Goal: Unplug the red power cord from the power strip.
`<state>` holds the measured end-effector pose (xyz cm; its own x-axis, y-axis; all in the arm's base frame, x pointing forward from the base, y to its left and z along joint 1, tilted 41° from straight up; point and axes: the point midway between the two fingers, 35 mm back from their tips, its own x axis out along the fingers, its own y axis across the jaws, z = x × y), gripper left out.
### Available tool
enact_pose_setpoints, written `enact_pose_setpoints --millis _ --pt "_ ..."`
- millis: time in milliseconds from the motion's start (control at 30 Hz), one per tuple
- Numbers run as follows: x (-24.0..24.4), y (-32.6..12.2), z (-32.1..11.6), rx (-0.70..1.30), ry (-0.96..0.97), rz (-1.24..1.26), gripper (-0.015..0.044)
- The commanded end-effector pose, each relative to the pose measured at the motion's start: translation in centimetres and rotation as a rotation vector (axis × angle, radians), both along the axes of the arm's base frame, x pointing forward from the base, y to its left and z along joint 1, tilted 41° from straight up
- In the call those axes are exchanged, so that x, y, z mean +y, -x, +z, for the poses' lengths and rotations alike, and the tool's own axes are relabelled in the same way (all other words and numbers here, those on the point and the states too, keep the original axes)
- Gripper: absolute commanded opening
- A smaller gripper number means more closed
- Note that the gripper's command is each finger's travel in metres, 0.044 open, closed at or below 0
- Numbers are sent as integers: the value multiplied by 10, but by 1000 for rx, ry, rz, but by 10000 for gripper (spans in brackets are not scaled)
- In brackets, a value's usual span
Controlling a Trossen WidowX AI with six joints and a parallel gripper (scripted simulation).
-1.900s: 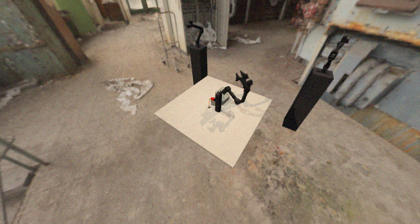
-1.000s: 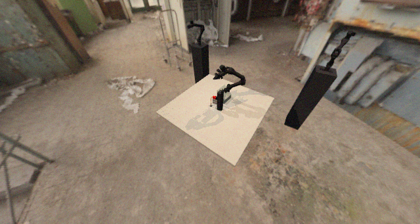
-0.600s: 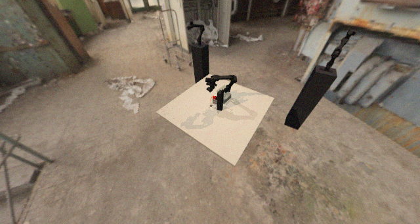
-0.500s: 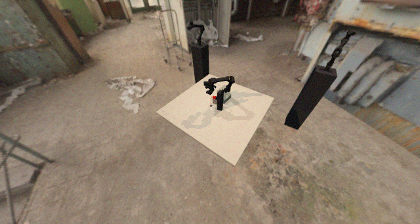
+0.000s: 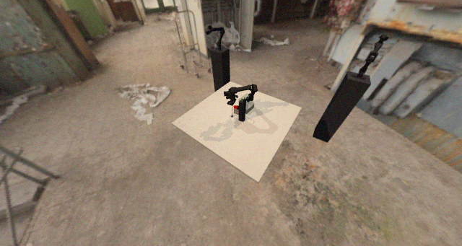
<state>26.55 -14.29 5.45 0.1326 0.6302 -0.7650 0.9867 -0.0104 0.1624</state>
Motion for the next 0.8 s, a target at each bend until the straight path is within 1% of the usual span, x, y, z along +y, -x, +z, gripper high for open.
enact_pose_setpoints --millis 0,500,767 --pt "6 0 6 -1 -4 -3 160" --pt "25 2 20 -1 -6 -3 160" --pt "28 1 19 -1 -6 -3 160"
